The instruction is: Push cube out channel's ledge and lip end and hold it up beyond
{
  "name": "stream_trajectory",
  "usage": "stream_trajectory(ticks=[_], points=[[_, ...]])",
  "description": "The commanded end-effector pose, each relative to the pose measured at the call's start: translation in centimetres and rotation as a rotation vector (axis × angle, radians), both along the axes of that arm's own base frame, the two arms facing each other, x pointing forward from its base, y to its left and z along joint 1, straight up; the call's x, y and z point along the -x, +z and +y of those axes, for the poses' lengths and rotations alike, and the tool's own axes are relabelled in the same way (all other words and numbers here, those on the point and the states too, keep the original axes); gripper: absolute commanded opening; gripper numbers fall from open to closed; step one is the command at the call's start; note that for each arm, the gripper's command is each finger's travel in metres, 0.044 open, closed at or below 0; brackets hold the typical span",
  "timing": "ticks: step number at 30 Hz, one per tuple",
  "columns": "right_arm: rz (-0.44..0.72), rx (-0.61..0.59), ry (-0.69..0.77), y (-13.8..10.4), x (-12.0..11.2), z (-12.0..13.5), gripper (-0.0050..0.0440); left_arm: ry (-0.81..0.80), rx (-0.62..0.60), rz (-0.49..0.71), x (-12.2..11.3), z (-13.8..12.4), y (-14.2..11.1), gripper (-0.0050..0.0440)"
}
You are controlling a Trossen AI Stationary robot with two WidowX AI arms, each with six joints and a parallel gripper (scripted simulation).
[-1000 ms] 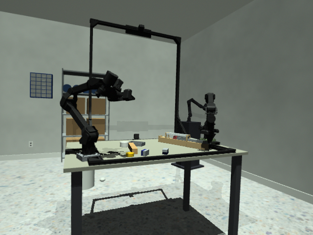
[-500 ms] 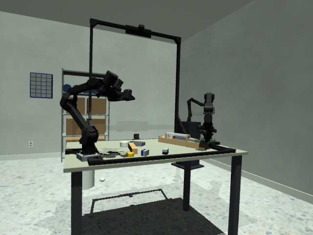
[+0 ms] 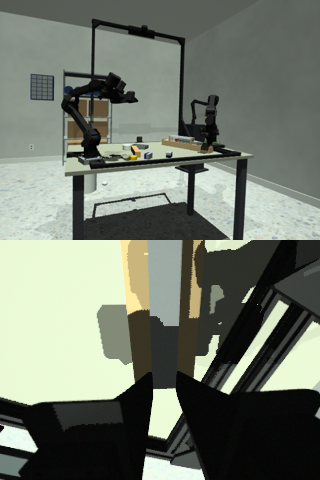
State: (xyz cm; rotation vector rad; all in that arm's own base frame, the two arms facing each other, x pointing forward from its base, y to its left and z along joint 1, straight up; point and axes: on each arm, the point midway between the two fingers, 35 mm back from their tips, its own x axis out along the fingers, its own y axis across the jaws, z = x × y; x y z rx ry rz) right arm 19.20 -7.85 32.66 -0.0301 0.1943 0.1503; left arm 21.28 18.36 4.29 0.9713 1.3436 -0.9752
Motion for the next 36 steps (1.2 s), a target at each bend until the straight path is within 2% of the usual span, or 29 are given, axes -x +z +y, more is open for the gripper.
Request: stream_trajectory(ticks=[1,36], points=[[0.001,0.004,-0.002,0.0,0.0,0.0,0.04,-0.002,-0.001,-0.002,-0.1,-0.9,0.1,0.004],[0.001,0.004,-0.002,0.0,0.0,0.0,0.04,-0.002,-0.001,-0.002,-1.6,-5.4,0.1,0.004]])
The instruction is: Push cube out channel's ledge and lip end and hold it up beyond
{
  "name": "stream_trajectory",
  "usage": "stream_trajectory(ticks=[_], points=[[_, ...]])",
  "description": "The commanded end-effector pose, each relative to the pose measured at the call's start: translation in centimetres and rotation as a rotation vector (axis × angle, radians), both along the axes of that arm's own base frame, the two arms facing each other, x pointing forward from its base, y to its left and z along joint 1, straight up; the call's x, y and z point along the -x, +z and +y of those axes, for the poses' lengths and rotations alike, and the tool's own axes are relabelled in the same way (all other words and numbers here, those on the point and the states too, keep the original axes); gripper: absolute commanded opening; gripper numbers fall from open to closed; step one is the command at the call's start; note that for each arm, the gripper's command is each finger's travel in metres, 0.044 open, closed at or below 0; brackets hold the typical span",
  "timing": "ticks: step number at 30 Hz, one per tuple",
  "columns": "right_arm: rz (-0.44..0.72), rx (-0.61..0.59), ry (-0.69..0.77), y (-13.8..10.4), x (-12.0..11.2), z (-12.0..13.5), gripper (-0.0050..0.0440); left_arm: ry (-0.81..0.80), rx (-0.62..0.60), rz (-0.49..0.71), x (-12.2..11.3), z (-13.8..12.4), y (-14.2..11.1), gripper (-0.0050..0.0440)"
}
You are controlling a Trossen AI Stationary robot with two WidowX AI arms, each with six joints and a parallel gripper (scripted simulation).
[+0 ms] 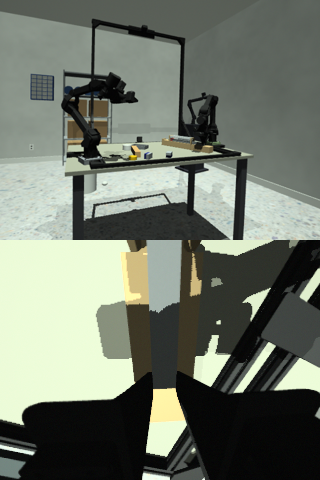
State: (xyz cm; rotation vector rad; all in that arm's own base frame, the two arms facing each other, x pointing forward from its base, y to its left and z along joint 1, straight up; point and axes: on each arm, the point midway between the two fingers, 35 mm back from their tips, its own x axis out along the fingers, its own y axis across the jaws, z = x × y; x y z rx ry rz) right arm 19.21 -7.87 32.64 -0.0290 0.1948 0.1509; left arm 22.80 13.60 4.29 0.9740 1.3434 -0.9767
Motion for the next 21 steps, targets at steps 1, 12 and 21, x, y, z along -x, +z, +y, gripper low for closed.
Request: stream_trajectory(ticks=[1,12,21], points=[[0.0,0.005,-0.003,0.0,0.0,0.0,0.04,0.0,0.0,-0.003,-0.1,-0.8,0.1,0.004],[0.0,0.005,-0.003,0.0,0.0,0.0,0.04,0.0,0.0,-0.003,-0.6,-2.1,0.1,0.004],[0.0,0.005,-0.003,0.0,0.0,0.0,0.04,0.0,0.0,-0.003,-0.9,-3.2,0.1,0.004]])
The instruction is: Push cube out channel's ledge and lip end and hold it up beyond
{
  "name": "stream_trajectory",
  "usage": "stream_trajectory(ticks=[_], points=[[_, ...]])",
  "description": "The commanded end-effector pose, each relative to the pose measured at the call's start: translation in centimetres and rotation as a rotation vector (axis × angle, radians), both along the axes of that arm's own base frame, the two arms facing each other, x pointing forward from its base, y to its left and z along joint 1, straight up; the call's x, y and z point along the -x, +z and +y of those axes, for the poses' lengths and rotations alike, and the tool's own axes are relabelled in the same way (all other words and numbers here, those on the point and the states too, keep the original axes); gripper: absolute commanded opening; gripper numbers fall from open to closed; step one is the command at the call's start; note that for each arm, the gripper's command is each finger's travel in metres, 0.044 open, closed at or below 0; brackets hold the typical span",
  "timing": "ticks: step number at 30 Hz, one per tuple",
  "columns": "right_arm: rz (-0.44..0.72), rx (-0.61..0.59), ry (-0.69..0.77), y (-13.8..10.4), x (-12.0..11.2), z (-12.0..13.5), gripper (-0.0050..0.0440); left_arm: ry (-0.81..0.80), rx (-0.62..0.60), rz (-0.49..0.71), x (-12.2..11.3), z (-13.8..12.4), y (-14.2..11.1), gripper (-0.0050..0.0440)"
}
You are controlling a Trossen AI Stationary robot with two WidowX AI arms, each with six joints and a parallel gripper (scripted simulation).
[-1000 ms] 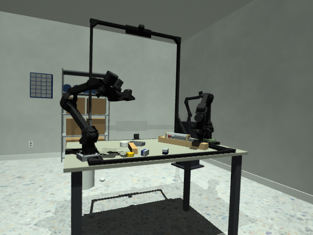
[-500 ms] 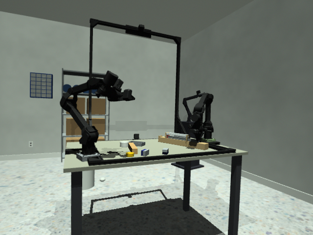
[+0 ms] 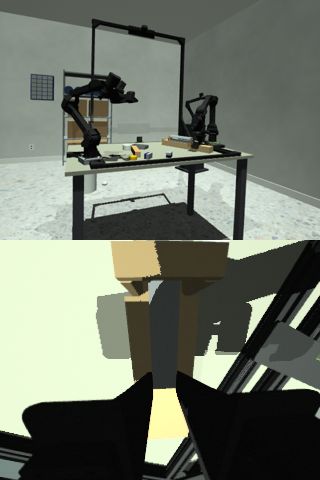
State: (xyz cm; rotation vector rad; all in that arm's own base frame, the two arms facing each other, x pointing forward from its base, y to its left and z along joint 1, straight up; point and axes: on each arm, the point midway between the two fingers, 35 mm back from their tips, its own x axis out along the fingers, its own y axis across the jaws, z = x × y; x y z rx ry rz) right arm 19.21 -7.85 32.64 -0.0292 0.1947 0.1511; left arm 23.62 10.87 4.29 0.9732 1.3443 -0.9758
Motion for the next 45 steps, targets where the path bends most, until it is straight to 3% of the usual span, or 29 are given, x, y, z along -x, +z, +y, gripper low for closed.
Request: stream_trajectory(ticks=[1,20,27,45], points=[[0.001,0.005,-0.003,0.0,0.0,0.0,0.04,-0.001,0.0,-0.003,-0.1,-0.5,0.1,0.004],[0.001,0.005,-0.003,0.0,0.0,0.0,0.04,-0.001,0.0,-0.003,-0.9,-3.0,0.1,0.004],[0.001,0.005,-0.003,0.0,0.0,0.0,0.04,-0.001,-0.001,-0.001,-0.9,-2.6,0.0,0.02],[0.001,0.005,-0.003,0.0,0.0,0.0,0.04,-0.001,-0.001,-0.001,-0.9,-2.6,0.0,0.02]])
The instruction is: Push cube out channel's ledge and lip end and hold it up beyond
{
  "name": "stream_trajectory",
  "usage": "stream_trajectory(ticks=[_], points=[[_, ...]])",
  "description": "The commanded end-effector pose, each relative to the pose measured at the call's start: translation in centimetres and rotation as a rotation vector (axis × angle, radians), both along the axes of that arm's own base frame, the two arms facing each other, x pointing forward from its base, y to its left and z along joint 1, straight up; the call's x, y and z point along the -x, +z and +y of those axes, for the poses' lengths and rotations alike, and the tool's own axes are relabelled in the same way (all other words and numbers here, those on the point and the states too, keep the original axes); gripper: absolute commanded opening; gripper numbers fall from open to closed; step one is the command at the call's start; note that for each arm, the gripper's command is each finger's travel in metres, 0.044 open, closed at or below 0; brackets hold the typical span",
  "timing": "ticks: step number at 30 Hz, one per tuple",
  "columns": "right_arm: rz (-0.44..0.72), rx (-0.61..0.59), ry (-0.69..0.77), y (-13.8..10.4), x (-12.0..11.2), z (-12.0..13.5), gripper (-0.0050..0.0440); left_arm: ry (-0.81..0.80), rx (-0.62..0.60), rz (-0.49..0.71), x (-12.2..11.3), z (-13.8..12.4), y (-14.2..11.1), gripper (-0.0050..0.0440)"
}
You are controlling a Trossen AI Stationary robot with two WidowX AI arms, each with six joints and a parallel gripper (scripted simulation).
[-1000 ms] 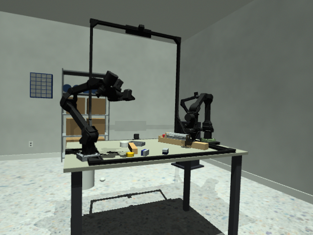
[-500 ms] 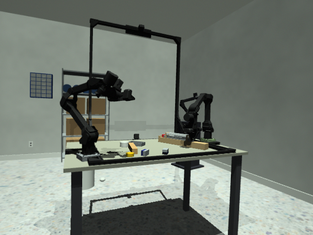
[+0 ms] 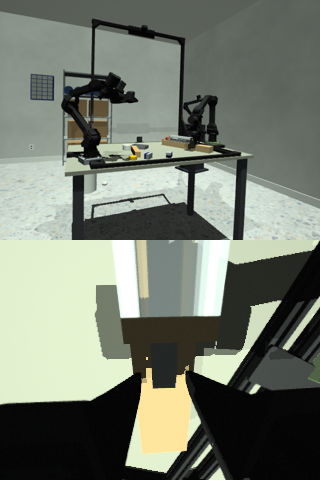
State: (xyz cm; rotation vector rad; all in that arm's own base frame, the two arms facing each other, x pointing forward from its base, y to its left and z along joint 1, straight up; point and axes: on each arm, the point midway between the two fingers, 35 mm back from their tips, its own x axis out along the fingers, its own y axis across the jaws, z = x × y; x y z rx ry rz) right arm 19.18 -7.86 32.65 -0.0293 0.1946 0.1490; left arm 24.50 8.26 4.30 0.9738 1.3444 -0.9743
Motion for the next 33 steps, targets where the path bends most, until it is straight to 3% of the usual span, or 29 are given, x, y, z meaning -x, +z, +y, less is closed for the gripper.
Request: stream_trajectory(ticks=[1,7,12,14,33], points=[[0.001,0.005,-0.001,0.0,0.0,0.0,0.04,-0.001,0.0,-0.001,0.0,0.0,0.0,0.02],[0.001,0.005,-0.001,0.0,0.0,0.0,0.04,-0.002,0.0,-0.001,-0.1,0.1,1.3,0.02],[0.001,0.005,-0.001,0.0,0.0,0.0,0.04,-0.005,0.001,-0.002,0.0,0.0,6.8,0.02],[0.001,0.005,-0.001,0.0,0.0,0.0,0.04,-0.006,0.001,-0.002,0.2,-0.1,7.8,0.02],[0.001,0.005,-0.001,0.0,0.0,0.0,0.04,-0.003,0.003,0.01,-0.4,-0.7,7.5,0.022]])
